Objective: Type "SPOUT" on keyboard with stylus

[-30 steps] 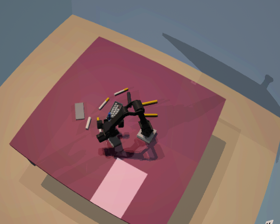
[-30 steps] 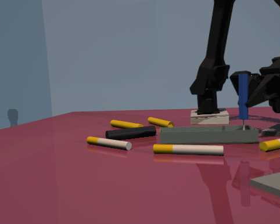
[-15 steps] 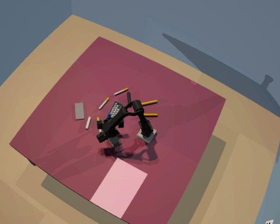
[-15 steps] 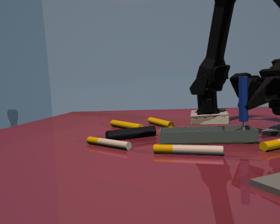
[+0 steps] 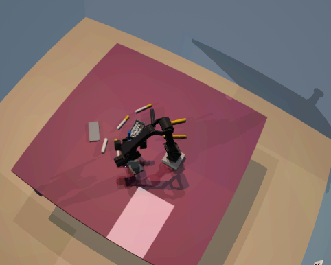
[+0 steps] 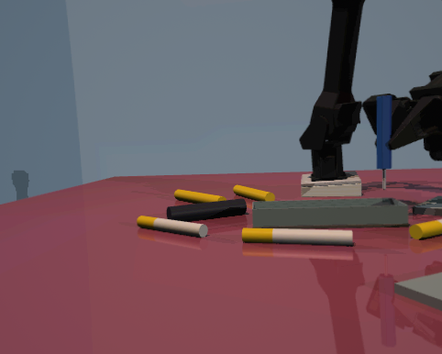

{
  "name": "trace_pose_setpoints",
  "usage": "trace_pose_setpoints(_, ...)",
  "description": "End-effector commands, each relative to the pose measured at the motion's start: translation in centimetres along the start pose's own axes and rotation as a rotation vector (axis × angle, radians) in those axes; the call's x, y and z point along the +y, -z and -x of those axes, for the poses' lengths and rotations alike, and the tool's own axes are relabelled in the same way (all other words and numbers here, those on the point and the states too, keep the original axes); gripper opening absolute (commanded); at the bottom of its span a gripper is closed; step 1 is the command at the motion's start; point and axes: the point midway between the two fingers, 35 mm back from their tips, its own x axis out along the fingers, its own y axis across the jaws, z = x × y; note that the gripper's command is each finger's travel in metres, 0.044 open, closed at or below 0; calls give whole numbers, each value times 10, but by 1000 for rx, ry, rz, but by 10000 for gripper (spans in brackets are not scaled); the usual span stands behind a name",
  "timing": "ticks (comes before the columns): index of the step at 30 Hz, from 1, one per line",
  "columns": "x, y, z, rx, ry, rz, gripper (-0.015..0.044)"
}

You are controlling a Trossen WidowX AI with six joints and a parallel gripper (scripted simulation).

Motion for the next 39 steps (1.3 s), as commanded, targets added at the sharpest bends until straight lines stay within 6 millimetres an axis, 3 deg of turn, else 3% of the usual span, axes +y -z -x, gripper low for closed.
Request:
trace_pose_setpoints(1, 0, 6, 4, 0, 0, -3, 81)
trace_pose_setpoints(8, 0, 4, 2, 1, 0, 1, 64)
trace_pose_setpoints(11, 1, 6, -1, -3, 0, 1, 0)
trace_pose_setpoints(29, 18, 44, -52, 12, 3, -3, 0)
trace_pose_setpoints(34, 18, 42, -54, 12, 2, -3, 0)
trace_pose_setpoints(39, 19, 27, -63, 7, 1, -2, 0)
